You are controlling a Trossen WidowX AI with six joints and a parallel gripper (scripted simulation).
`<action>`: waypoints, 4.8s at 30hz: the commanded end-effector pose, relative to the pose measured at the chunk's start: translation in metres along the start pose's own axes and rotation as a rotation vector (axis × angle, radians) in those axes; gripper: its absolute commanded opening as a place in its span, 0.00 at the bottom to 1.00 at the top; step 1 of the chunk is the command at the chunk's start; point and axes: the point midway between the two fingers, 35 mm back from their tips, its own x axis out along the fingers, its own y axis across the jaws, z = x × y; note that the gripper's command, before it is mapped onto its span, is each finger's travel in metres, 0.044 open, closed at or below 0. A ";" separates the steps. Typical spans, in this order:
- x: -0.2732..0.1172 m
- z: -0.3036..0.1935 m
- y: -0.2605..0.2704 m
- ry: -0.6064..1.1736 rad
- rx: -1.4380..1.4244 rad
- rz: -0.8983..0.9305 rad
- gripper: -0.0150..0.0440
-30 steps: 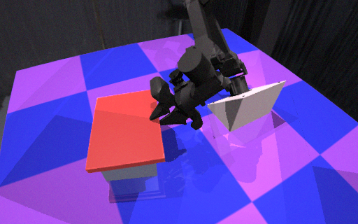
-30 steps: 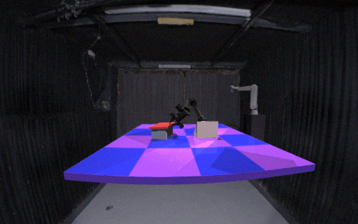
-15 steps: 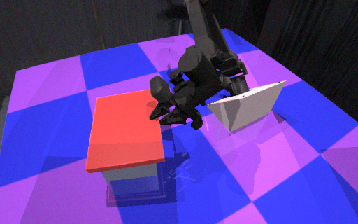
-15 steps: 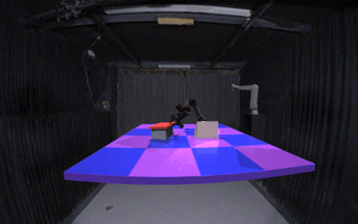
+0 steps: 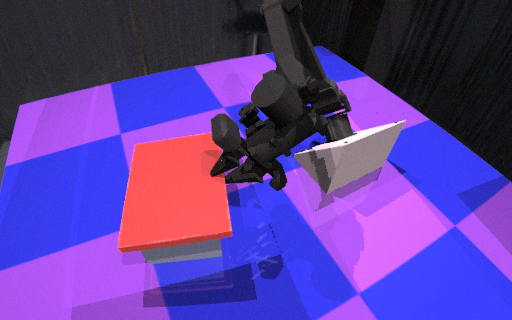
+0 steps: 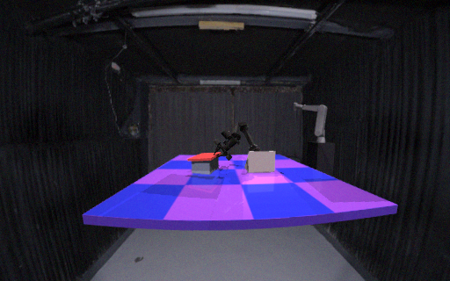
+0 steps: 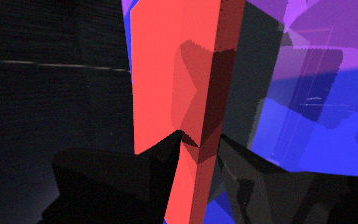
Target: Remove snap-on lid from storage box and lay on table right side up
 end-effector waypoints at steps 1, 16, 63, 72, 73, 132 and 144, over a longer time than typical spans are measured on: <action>0.001 0.000 0.000 0.001 -0.002 -0.001 0.25; 0.002 0.000 0.001 0.001 -0.002 -0.001 0.25; 0.005 0.000 0.003 0.001 -0.002 -0.001 0.25; 0.000 0.000 0.009 0.004 -0.001 0.000 0.25; -0.001 0.000 0.010 0.004 -0.001 0.000 0.25; -0.019 0.000 0.096 0.004 0.000 -0.001 0.25; -0.029 0.000 0.108 0.005 0.000 -0.001 0.25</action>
